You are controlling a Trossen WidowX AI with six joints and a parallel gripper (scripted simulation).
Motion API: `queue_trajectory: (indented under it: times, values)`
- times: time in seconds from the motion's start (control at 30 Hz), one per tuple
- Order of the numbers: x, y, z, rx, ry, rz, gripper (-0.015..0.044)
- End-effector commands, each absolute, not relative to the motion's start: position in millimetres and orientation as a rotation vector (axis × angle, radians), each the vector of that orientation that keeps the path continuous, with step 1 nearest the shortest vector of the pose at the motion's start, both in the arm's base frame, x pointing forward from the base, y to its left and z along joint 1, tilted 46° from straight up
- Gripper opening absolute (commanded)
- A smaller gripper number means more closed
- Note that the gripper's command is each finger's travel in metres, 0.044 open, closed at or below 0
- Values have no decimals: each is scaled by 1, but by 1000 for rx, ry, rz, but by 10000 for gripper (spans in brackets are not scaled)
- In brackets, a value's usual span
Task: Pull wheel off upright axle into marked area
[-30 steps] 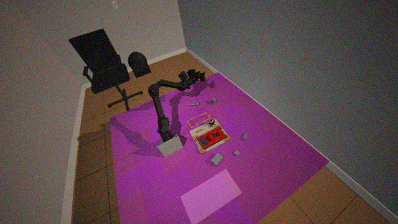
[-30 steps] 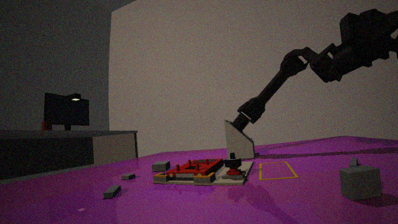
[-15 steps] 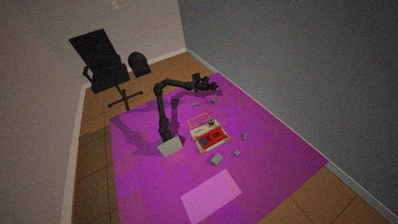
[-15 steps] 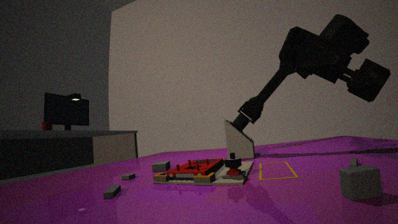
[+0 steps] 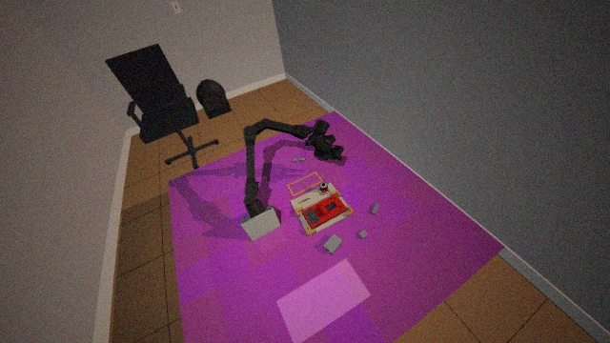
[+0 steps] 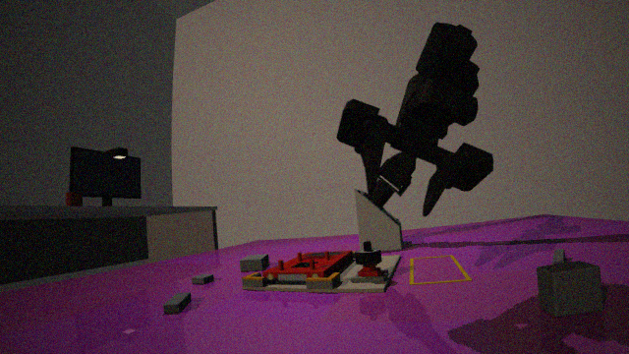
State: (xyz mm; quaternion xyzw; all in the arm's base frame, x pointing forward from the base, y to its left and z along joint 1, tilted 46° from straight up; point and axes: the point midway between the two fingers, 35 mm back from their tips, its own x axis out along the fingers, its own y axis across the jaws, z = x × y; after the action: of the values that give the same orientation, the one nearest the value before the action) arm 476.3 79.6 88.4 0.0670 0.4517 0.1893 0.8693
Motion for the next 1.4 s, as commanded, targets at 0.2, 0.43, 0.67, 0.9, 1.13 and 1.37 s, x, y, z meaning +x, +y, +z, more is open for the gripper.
queue_trajectory:
  times: [0.2, 0.43, 0.67, 0.9, 1.13, 1.37]
  values:
    - [410, 41, 38, 309, 1301, 536, 300]
    - [360, 23, 36, 578, 1482, 654, 300]
    - [363, 24, 37, 586, 1485, 657, 300]
    - [365, 39, 22, 585, 1485, 656, 300]
    - [365, 71, -9, 587, 1484, 658, 300]
    - [363, 77, -12, 575, 1487, 666, 247]
